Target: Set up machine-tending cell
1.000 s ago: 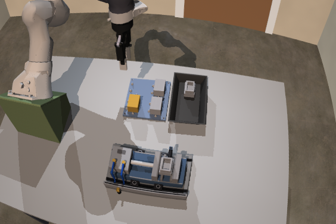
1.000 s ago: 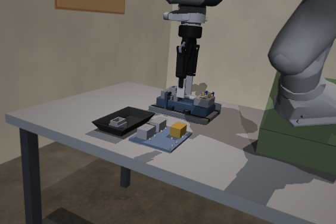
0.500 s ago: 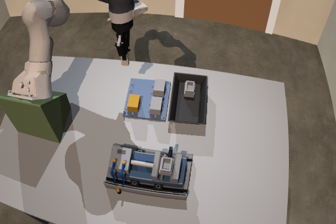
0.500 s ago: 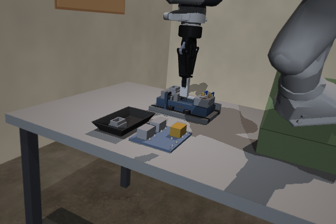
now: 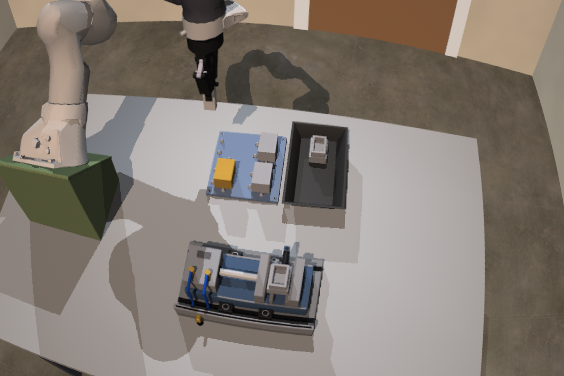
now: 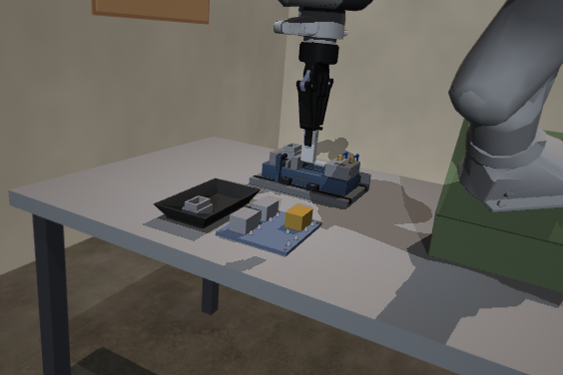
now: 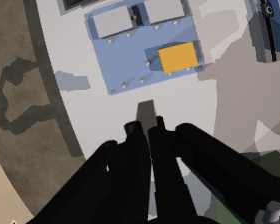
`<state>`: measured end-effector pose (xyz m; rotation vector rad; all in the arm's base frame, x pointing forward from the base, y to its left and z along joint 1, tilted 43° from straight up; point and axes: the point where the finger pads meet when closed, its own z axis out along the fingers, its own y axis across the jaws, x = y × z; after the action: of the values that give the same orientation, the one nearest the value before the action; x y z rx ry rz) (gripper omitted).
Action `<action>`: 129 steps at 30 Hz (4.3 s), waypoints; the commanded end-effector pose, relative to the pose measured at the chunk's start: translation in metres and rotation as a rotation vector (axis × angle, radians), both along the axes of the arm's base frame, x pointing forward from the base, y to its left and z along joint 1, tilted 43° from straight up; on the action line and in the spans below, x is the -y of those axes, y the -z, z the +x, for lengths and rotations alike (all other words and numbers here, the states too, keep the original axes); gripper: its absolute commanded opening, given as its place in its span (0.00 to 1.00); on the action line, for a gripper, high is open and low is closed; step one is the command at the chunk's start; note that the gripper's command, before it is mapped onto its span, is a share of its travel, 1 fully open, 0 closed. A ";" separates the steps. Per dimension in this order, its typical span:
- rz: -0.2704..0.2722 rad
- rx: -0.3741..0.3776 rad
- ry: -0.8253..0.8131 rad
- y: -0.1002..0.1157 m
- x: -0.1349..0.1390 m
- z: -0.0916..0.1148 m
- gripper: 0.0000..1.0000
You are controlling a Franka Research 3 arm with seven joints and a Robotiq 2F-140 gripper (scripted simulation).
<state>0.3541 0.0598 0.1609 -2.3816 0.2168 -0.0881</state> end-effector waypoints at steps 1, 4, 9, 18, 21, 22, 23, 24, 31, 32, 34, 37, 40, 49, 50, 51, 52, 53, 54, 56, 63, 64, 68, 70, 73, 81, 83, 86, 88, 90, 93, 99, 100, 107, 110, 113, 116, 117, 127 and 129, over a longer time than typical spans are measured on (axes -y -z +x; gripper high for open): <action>0.001 0.004 -0.003 0.001 -0.001 0.000 0.00; 0.001 0.004 -0.003 0.002 -0.002 0.000 0.00; 0.001 0.004 -0.003 0.006 -0.006 0.001 0.00; 0.001 0.004 -0.003 0.017 -0.016 0.003 0.00; 0.001 0.004 -0.003 0.020 -0.019 0.003 0.00; 0.001 0.004 -0.003 0.022 -0.020 0.003 0.00; 0.001 0.004 -0.003 0.023 -0.022 0.004 0.00; 0.001 0.004 -0.003 0.025 -0.023 0.004 0.00; 0.001 0.004 -0.003 0.035 -0.033 0.006 0.00; 0.001 0.004 -0.003 0.037 -0.034 0.006 0.00; 0.001 0.004 -0.003 0.039 -0.036 0.007 0.00; 0.001 0.004 -0.003 0.040 -0.037 0.007 0.00; 0.001 0.004 -0.003 0.044 -0.040 0.007 0.00; 0.001 0.004 -0.003 0.049 -0.045 0.008 0.00; 0.001 0.004 -0.003 0.050 -0.046 0.009 0.00; 0.001 0.004 -0.003 0.050 -0.046 0.009 0.00; 0.001 0.004 -0.003 0.050 -0.046 0.009 0.00; 0.001 0.004 -0.003 0.050 -0.046 0.009 0.00; 0.001 0.004 -0.003 0.050 -0.046 0.009 0.00; 0.001 0.004 -0.003 0.050 -0.046 0.009 0.00; 0.001 0.004 -0.003 0.050 -0.046 0.009 0.00; 0.001 0.004 -0.003 0.050 -0.046 0.009 0.00; 0.001 0.004 -0.003 0.050 -0.046 0.009 0.00; 0.001 0.004 -0.003 0.050 -0.046 0.009 0.00; 0.001 0.004 -0.003 0.050 -0.046 0.009 0.00; 0.001 0.004 -0.003 0.050 -0.046 0.009 0.00; 0.001 0.004 -0.003 0.050 -0.046 0.009 0.00; 0.001 0.004 -0.003 0.050 -0.046 0.009 0.00; 0.001 0.004 -0.003 0.050 -0.046 0.009 0.00; 0.001 0.004 -0.003 0.050 -0.046 0.009 0.00; 0.001 0.004 -0.003 0.050 -0.046 0.009 0.00; 0.001 0.004 -0.003 0.050 -0.046 0.009 0.00; 0.001 0.004 -0.003 0.050 -0.046 0.009 0.00; 0.001 0.004 -0.003 0.046 -0.043 0.008 0.00; 0.001 0.004 -0.003 0.043 -0.039 0.007 0.00; 0.001 0.004 -0.003 0.039 -0.035 0.007 0.00; 0.001 0.004 -0.003 0.033 -0.030 0.006 0.00; 0.001 0.004 -0.003 0.031 -0.029 0.005 0.00; 0.001 0.004 -0.003 0.015 -0.013 0.002 0.00; 0.001 0.004 -0.003 0.011 -0.010 0.002 0.00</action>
<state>0.3602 0.0712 0.1432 -2.3897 0.2002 -0.1158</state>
